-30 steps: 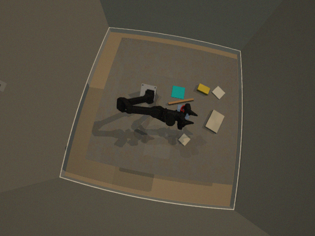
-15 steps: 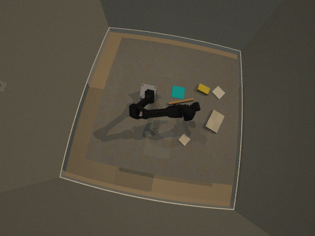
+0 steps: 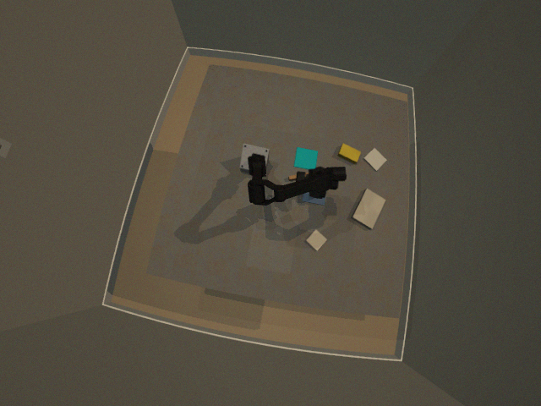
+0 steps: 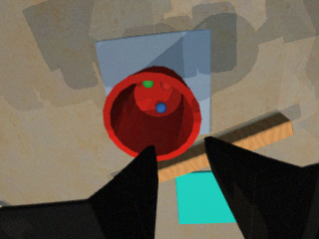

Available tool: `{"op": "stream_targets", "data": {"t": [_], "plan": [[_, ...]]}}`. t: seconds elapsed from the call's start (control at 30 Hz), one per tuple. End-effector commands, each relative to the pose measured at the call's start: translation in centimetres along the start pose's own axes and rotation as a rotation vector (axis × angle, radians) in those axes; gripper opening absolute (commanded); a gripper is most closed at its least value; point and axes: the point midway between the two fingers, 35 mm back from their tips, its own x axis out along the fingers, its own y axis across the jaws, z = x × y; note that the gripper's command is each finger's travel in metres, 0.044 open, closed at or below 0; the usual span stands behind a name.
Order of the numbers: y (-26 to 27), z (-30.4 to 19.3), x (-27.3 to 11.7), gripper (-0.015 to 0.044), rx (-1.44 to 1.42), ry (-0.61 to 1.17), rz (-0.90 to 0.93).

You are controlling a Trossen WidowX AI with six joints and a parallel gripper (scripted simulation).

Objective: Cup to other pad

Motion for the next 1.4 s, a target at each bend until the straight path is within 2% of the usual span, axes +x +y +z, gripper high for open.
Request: {"op": "stream_targets", "data": {"t": [0.0,0.33,1.37], "plan": [[-0.8,0.0,0.2,0.0148,0.059,-0.103,-0.095],[-0.9,0.0,0.5,0.0148,0.059,-0.103,-0.095],[-1.4,0.6,5.5,0.0148,0.06,-0.104,-0.095]]}}
